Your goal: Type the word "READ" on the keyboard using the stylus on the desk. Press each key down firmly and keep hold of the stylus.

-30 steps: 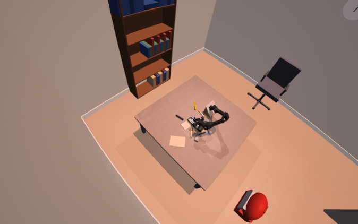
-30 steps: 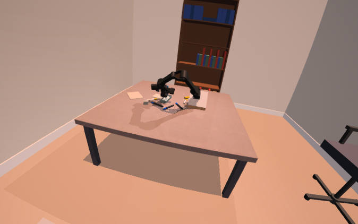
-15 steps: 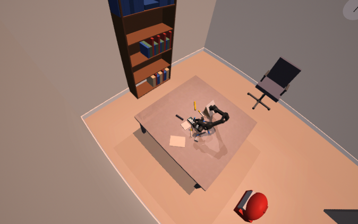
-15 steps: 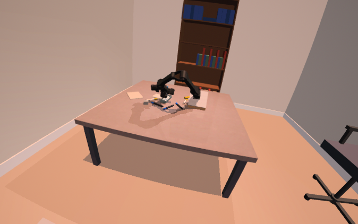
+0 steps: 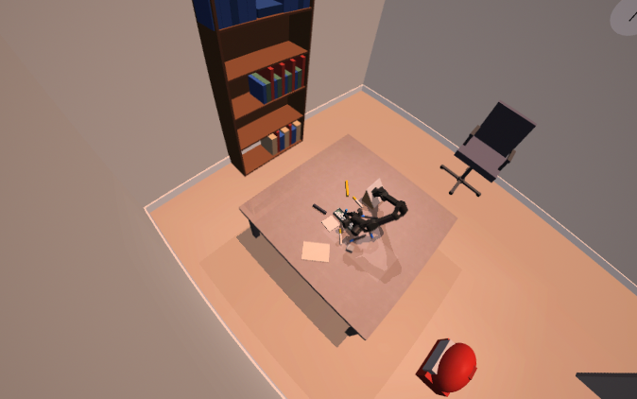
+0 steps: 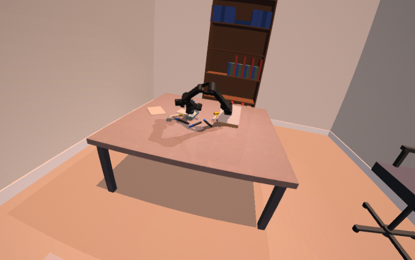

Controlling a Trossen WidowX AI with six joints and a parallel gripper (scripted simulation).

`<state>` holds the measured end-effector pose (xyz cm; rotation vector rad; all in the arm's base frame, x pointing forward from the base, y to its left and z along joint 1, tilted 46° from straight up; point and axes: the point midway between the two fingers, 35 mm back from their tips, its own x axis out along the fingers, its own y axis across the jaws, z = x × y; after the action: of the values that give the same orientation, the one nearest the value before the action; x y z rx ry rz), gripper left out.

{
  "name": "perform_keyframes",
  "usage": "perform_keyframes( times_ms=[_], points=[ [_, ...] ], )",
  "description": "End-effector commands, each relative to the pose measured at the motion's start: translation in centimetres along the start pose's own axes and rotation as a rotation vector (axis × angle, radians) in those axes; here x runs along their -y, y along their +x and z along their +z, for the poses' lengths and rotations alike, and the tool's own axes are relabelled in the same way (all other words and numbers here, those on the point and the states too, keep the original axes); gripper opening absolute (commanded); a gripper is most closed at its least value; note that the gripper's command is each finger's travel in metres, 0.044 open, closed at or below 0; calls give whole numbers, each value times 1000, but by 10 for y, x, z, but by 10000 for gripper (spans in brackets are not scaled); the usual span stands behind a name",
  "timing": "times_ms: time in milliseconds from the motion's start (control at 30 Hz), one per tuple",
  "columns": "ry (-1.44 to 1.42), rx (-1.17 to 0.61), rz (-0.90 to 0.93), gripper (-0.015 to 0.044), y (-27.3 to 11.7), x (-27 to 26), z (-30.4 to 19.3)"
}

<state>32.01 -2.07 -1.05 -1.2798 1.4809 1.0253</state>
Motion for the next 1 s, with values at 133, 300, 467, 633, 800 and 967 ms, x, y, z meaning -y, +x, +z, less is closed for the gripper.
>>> perform_keyframes(
  times_ms=[133, 300, 467, 633, 800, 967],
  points=[
    [3, 2, 4, 81, 3, -1, 3],
    [3, 3, 4, 81, 4, -1, 5],
    [3, 3, 4, 81, 5, -1, 6],
    [3, 3, 4, 81, 4, -1, 5],
    [3, 3, 4, 81, 4, -1, 5],
    [3, 2, 4, 81, -1, 0, -4]
  ],
)
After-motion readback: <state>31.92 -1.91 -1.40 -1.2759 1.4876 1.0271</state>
